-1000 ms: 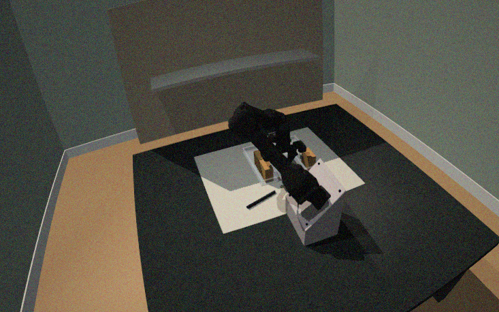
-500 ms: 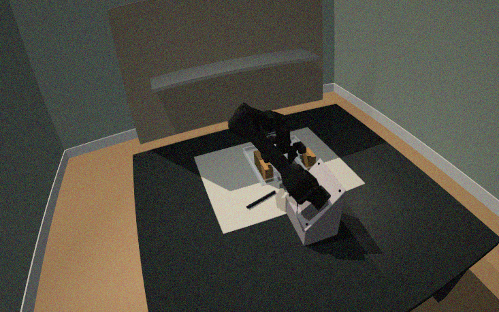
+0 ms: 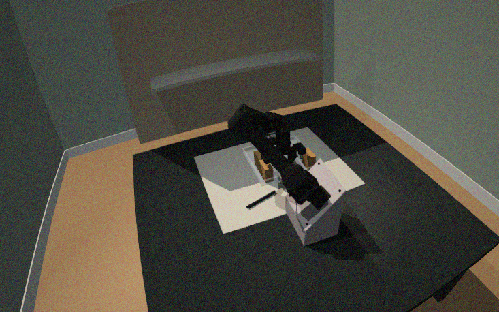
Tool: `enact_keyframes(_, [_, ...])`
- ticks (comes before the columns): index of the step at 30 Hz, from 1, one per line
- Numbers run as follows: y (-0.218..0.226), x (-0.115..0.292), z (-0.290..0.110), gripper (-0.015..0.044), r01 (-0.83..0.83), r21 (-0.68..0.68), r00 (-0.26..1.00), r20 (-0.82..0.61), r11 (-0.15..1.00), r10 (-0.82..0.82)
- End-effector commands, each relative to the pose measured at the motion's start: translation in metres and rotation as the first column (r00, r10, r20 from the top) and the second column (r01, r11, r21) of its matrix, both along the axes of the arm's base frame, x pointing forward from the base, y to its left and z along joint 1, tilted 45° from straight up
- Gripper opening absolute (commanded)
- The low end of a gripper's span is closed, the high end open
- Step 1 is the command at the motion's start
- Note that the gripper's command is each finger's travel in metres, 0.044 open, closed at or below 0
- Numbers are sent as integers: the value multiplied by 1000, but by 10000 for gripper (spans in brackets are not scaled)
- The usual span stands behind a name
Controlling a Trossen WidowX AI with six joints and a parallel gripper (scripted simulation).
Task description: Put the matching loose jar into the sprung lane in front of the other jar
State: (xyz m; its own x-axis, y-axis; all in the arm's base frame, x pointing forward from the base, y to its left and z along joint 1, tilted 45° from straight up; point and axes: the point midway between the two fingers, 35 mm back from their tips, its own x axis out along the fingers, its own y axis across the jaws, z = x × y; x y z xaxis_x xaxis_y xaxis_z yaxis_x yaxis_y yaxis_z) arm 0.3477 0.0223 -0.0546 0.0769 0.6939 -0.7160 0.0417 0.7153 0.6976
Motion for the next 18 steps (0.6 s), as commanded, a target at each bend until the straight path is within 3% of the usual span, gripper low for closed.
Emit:
enact_keyframes(1, [1,4,0,0,3,5,1000,19,1000,-3])
enact_keyframes(18, [5,2,-3,0,3,5,1000,19,1000,-3])
